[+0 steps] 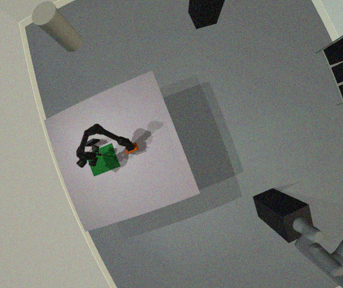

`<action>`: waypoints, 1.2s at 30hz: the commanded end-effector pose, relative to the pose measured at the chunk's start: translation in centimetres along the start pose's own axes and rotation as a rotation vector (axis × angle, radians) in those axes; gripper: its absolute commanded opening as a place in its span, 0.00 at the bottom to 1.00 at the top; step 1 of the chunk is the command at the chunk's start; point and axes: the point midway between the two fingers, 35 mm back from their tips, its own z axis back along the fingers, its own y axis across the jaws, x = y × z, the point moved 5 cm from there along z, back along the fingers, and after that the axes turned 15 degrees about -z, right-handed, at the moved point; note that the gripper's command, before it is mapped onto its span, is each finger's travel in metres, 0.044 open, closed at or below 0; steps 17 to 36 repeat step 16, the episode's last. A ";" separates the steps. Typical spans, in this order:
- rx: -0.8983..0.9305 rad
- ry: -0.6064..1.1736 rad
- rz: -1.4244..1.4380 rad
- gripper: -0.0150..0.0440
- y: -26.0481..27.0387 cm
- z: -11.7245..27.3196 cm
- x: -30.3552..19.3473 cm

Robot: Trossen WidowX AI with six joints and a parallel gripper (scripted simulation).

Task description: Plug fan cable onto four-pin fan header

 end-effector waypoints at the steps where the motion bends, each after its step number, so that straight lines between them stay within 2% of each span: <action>1: 0.001 0.004 -0.007 0.69 -0.1 1.8 0.0; 6: 0.003 0.006 -0.006 0.69 0.1 1.9 -1.2; 13: 0.002 0.009 -0.004 0.69 -0.8 1.9 -11.8; 36: 0.001 0.009 -0.004 0.69 -0.8 1.8 -12.1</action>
